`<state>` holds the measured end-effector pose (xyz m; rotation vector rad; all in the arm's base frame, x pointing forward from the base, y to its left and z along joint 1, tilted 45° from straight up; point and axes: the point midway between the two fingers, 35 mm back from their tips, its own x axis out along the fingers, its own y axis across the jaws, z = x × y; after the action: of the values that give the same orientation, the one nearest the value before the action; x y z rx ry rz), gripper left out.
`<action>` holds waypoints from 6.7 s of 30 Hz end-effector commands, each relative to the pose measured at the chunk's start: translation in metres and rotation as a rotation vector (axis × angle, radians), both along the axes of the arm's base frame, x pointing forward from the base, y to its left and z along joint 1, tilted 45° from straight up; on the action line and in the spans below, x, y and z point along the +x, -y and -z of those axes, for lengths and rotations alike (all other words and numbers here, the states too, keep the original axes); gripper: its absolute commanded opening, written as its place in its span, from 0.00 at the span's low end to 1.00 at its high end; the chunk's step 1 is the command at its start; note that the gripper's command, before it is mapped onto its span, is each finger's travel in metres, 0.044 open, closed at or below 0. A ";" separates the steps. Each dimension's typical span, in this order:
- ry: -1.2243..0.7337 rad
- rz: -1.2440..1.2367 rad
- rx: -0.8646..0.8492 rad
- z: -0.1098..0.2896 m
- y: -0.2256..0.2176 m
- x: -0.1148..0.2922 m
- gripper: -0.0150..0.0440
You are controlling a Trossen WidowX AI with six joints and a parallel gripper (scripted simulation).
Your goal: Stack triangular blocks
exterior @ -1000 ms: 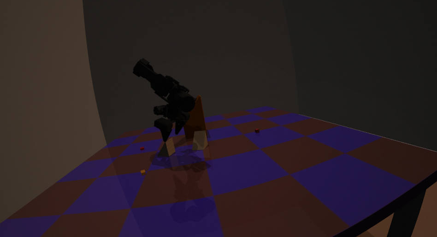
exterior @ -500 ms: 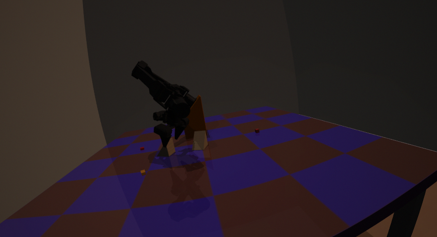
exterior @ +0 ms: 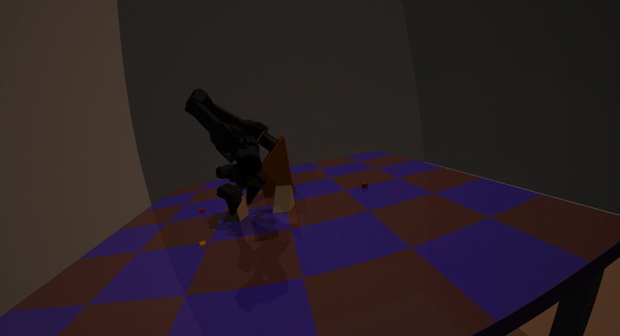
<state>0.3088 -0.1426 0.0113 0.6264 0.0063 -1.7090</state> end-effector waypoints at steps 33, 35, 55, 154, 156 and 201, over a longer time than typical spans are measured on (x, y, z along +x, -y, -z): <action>-0.005 0.006 -0.027 0.005 0.029 -0.008 0.55; -0.005 0.006 -0.027 0.005 0.029 -0.008 0.46; 0.058 -0.076 0.219 -0.013 0.027 -0.015 0.25; 0.273 -0.406 1.068 -0.109 0.111 -0.068 1.00; 0.274 -0.406 1.069 -0.090 0.110 -0.062 1.00; 0.283 -0.405 1.074 -0.106 0.070 -0.055 0.25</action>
<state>0.2542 -0.2233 0.1061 1.5300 0.8373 -1.1084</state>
